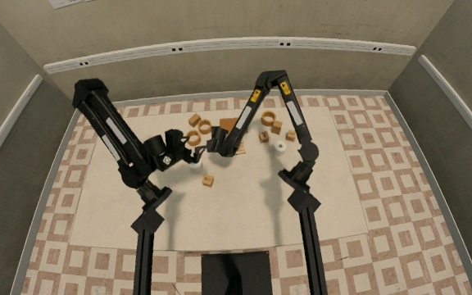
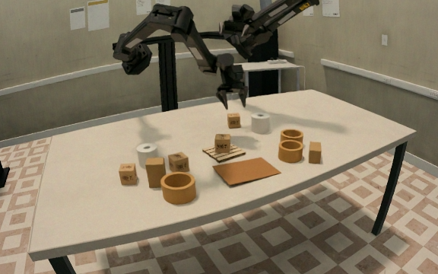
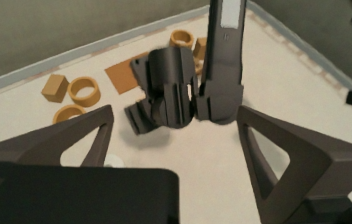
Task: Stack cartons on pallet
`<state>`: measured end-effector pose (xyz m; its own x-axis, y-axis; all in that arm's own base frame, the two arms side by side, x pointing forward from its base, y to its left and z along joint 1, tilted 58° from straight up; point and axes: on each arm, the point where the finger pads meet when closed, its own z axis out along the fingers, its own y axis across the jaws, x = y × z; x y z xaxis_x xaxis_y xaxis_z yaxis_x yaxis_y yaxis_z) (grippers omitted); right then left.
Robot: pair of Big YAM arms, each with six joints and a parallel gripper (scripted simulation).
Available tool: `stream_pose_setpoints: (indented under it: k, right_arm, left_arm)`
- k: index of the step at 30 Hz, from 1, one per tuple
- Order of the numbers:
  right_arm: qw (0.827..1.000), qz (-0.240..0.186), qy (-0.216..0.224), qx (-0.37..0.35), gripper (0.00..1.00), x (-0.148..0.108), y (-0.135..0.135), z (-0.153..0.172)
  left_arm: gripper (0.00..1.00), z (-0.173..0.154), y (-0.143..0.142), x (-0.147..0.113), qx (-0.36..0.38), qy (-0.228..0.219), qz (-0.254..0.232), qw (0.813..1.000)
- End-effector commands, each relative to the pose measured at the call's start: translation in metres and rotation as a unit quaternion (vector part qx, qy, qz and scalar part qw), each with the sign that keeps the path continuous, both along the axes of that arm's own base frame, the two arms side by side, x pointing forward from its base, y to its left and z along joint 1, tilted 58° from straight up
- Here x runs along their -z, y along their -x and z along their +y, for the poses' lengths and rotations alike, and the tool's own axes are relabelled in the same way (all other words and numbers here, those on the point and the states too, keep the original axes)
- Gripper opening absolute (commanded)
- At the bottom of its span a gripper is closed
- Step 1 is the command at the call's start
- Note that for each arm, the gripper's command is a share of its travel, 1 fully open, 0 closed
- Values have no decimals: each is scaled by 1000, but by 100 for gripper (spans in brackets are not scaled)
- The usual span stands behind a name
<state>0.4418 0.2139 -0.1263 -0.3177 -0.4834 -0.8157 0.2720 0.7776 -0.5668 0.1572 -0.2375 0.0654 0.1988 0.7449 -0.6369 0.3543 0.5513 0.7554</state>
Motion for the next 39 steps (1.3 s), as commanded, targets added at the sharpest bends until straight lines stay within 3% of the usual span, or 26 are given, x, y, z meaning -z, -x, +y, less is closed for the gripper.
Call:
stream_pose_setpoints:
  k: [1,3,4,9,13,18,20,25,30,33,34,39]
  right_arm:
    - [995,49,82,-15,79,20,1,-17]
    - [995,49,82,-15,79,20,1,-17]
    - [993,62,97,-24,79,25,1,-17]
    - [976,124,163,-80,79,50,6,-17]
    - [956,167,209,-121,79,68,11,-18]
    - [915,230,276,-184,79,97,23,-20]
    - [915,230,276,-184,79,97,23,-20]
    - [859,293,338,-252,79,129,43,-27]
    - [811,344,368,-297,79,159,69,-43]
    - [803,356,366,-308,79,166,77,-47]
    - [796,375,365,-304,79,174,85,-61]
    - [804,362,360,-304,79,169,76,-54]
  left_arm:
    - [100,-11,1,-5,-9,21,27,999]
    - [100,-11,1,-5,-9,21,27,999]
    - [100,-9,1,2,-8,-7,29,1000]
    - [100,-13,3,12,0,-56,45,997]
    - [100,-10,5,23,4,-111,60,992]
    - [100,-5,8,31,8,-174,86,981]
    - [100,-5,8,31,8,-174,86,981]
    - [100,13,12,35,4,-260,121,958]
    - [100,32,18,28,-3,-320,159,934]
    - [100,45,22,20,-8,-352,180,919]
    - [100,42,20,9,-16,-346,192,918]
    - [100,51,26,2,-14,-367,204,907]
